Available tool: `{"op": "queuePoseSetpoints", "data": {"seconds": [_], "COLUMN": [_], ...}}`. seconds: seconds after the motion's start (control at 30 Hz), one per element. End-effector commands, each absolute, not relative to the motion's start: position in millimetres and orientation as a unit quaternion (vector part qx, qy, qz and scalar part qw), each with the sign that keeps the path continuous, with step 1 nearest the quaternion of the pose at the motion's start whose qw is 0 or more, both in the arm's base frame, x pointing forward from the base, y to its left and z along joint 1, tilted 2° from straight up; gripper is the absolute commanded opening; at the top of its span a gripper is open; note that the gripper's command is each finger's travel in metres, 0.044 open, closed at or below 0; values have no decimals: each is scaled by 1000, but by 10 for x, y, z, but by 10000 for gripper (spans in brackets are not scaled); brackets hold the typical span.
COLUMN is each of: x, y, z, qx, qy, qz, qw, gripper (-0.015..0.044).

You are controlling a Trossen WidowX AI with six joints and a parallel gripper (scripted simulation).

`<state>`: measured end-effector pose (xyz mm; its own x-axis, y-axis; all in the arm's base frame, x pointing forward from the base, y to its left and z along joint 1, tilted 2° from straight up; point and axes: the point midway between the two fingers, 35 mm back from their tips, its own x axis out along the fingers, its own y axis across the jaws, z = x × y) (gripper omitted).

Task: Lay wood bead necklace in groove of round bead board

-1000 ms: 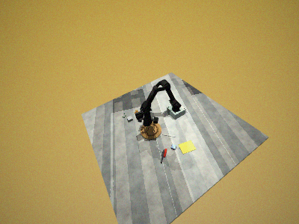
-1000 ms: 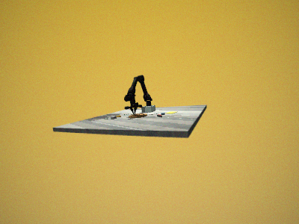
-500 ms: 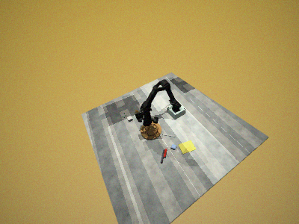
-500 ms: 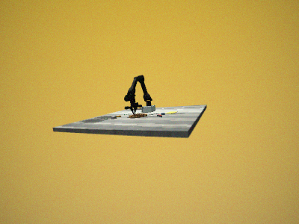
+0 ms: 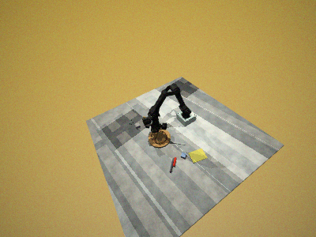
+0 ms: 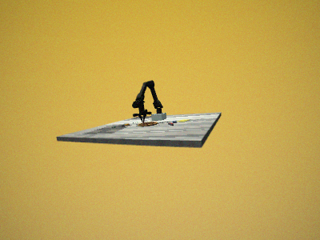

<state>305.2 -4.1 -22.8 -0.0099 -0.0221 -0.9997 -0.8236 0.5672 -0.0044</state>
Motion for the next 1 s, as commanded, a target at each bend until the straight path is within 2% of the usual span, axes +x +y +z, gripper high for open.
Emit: {"op": "queuePoseSetpoints", "data": {"seconds": [0.0,0.2,0.77,0.97], "x": [3064,3063,3064,3064], "y": [-52,-53,-50,-49], "z": [-243,-298,-252,-219], "qx": [-336,-336,-335,-336], "qy": [632,632,632,632], "qz": [324,324,323,324], "qw": [619,619,620,619], "gripper": [0,0,440,440]}}
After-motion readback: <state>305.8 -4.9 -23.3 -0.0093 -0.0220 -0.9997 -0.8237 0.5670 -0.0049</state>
